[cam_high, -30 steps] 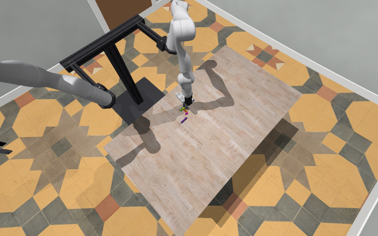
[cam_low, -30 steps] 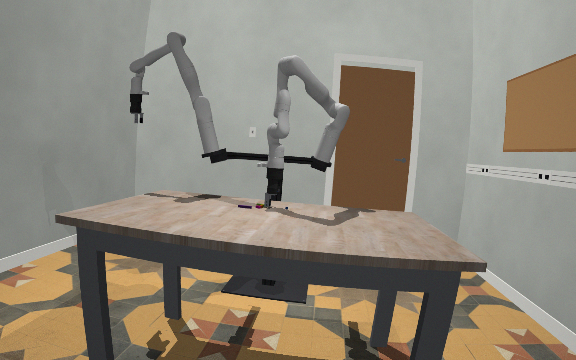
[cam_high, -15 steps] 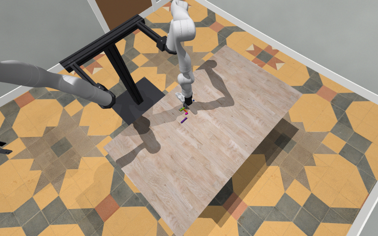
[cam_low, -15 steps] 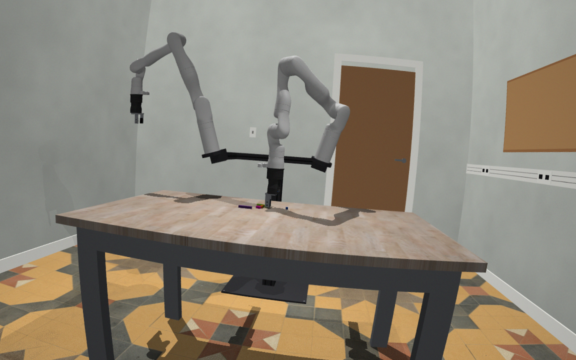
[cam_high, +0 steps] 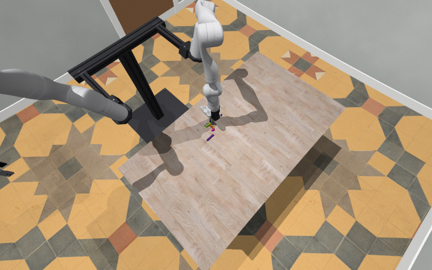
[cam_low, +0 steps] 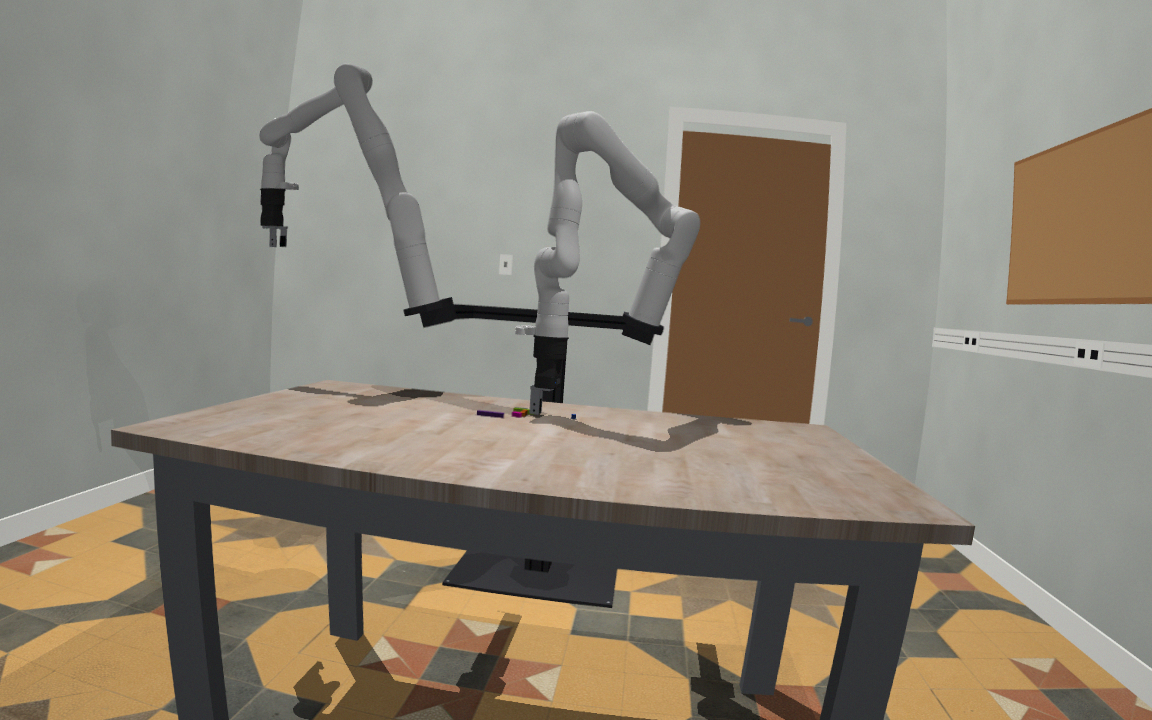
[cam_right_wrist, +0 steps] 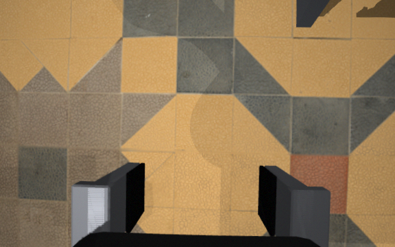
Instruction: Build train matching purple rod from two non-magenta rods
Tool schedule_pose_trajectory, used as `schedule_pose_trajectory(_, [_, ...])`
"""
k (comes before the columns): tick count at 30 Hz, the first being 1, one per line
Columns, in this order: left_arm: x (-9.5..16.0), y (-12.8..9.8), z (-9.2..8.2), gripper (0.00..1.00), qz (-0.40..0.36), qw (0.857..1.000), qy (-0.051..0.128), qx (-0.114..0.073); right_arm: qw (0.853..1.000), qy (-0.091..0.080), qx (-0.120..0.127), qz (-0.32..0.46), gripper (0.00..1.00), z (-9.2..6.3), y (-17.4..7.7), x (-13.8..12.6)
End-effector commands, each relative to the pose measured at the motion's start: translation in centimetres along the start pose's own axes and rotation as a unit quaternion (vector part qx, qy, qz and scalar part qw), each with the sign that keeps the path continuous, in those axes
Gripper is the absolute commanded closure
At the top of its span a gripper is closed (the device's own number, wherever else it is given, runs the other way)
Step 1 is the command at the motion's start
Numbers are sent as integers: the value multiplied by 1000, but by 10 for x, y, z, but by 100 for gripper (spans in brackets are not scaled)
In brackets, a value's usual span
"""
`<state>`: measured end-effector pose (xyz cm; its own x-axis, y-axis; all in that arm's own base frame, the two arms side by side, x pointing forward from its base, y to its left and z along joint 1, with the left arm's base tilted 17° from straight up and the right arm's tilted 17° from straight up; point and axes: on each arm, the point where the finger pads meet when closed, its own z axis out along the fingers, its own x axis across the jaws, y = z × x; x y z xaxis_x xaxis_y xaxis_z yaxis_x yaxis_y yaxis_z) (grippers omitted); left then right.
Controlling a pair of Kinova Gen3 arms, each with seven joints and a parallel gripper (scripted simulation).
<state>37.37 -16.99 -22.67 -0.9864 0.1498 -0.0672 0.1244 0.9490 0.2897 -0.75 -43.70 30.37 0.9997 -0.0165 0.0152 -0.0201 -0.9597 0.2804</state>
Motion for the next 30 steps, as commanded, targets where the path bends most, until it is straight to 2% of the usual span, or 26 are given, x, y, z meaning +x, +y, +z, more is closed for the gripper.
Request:
schedule_pose_trajectory(1, [-1,0,-1,76,0,1000,-1,0,1000,0,-1,0,0,-1,0,0])
schedule_pose_trajectory(7, [-1,0,-4,76,0,1000,-1,0,1000,0,-1,0,0,-1,0,0])
schedule_pose_trajectory(9, [-1,0,-11,76,0,1000,-1,0,1000,0,-1,0,0,-1,0,0])
schedule_pose_trajectory(19, [-1,0,-79,76,0,1000,-1,0,1000,0,-1,0,0,-1,0,0])
schedule_pose_trajectory(22, [0,0,-94,76,0,1000,-1,0,1000,0,-1,0,0,-1,0,0])
schedule_pose_trajectory(30, [0,0,-101,76,0,1000,-1,0,1000,0,-1,0,0,-1,0,0])
